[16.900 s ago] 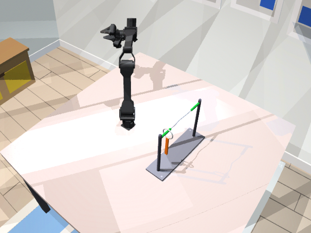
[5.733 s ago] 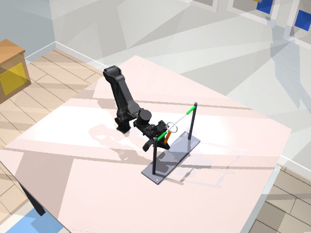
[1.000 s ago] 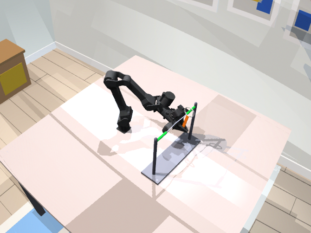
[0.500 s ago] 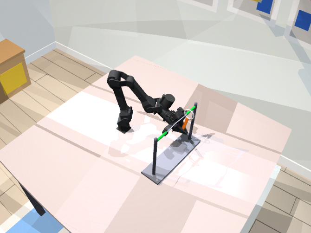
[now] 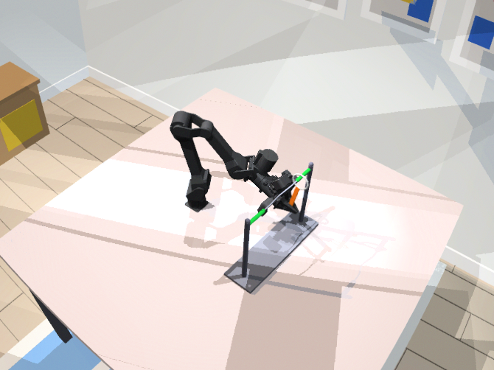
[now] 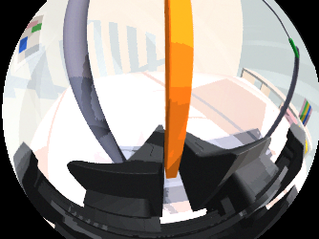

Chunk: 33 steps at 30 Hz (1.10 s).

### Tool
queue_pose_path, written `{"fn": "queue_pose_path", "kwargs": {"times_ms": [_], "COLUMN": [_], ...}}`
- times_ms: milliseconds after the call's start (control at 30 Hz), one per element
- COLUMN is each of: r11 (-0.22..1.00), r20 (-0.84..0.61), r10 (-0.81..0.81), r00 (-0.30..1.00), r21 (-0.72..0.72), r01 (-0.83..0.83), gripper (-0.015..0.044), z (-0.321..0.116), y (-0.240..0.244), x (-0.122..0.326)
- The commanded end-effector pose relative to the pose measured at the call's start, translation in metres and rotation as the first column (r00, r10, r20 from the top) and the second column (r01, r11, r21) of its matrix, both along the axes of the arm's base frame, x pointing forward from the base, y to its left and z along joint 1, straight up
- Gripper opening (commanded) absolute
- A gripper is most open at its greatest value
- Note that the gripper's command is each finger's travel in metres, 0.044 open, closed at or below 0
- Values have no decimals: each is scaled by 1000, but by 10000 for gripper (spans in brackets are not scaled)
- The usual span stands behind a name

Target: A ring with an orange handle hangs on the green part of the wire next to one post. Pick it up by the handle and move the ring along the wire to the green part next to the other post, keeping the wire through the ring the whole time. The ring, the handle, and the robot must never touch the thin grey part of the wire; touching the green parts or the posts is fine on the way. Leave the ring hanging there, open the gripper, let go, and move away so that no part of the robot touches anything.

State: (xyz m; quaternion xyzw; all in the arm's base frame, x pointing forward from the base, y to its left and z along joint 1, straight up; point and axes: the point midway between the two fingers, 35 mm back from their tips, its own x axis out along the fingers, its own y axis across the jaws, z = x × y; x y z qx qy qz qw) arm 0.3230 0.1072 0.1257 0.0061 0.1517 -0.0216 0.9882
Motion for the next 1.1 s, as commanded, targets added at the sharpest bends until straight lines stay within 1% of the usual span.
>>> {"fn": "queue_pose_path", "kwargs": {"times_ms": [0,167,800,1067], "r11": [1000,1000,1000,1000], "r20": [0,0,-2,-2], "r10": [0,0,-5,-5], "r00": [1000,1000,1000,1000], "r21": [0,0,6,6], "r01": [0,0,5,5], "gripper": [34,160,160,160], "z": [0,0,14,15], "y": [0,0,2,2], "x": [0,-1,-46,-48]}}
